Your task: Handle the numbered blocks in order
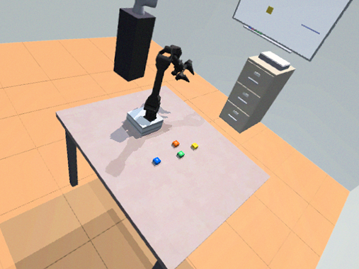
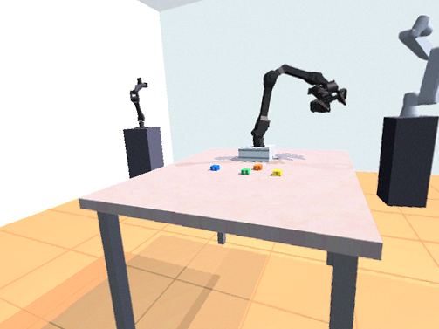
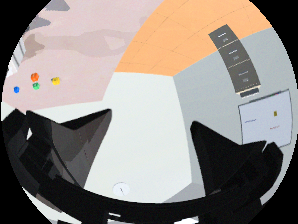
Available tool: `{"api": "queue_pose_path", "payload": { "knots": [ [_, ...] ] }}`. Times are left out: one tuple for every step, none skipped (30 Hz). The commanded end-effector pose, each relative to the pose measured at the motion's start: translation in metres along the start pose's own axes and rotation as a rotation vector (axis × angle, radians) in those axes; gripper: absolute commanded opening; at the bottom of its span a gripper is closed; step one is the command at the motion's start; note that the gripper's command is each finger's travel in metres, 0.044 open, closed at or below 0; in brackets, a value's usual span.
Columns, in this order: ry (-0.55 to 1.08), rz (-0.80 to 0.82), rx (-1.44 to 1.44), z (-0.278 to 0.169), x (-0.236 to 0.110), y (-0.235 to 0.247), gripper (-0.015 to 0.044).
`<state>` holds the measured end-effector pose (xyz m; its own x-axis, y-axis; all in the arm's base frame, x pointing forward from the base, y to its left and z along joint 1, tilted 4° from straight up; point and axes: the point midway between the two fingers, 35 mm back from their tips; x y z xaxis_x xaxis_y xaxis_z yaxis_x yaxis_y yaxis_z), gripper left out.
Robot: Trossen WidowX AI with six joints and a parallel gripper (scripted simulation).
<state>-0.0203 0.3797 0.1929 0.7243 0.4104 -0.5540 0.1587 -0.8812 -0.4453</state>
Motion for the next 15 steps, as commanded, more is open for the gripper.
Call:
{"api": "queue_pose_path", "payload": {
  "knots": [
    [0.001, 0.004, 0.007, -0.002, 0.002, 0.000, 0.0400],
    [0.004, 0.018, 0.028, -0.007, 0.008, 0.002, 0.0400],
    [0.009, 0.039, 0.063, -0.016, 0.018, 0.005, 0.0400],
    [0.016, 0.075, 0.107, -0.026, 0.031, 0.010, 0.0400],
    [0.024, 0.116, 0.150, -0.036, 0.044, 0.016, 0.0400],
    [0.032, 0.156, 0.194, -0.046, 0.057, 0.022, 0.0400],
    [0.040, 0.195, 0.239, -0.056, 0.069, 0.029, 0.0400],
    [0.049, 0.234, 0.284, -0.066, 0.080, 0.037, 0.0400],
    [0.059, 0.273, 0.330, -0.076, 0.091, 0.046, 0.0400],
    [0.068, 0.311, 0.377, -0.086, 0.101, 0.054, 0.0400],
    [0.079, 0.349, 0.424, -0.096, 0.111, 0.064, 0.0400],
    [0.090, 0.386, 0.472, -0.105, 0.120, 0.074, 0.0400],
    [0.101, 0.423, 0.520, -0.115, 0.129, 0.084, 0.0400],
    [0.113, 0.459, 0.569, -0.125, 0.137, 0.095, 0.0400],
    [0.126, 0.495, 0.619, -0.134, 0.145, 0.107, 0.0400]
  ]
}}
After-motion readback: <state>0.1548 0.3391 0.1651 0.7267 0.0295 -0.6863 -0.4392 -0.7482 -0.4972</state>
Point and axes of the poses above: the point midway between the two fingers, 35 mm back from their tips, its own x axis out along the fingers, its own y axis across the jaws, z = x × y, and after that the axes turned 9 degrees about x, right-handed
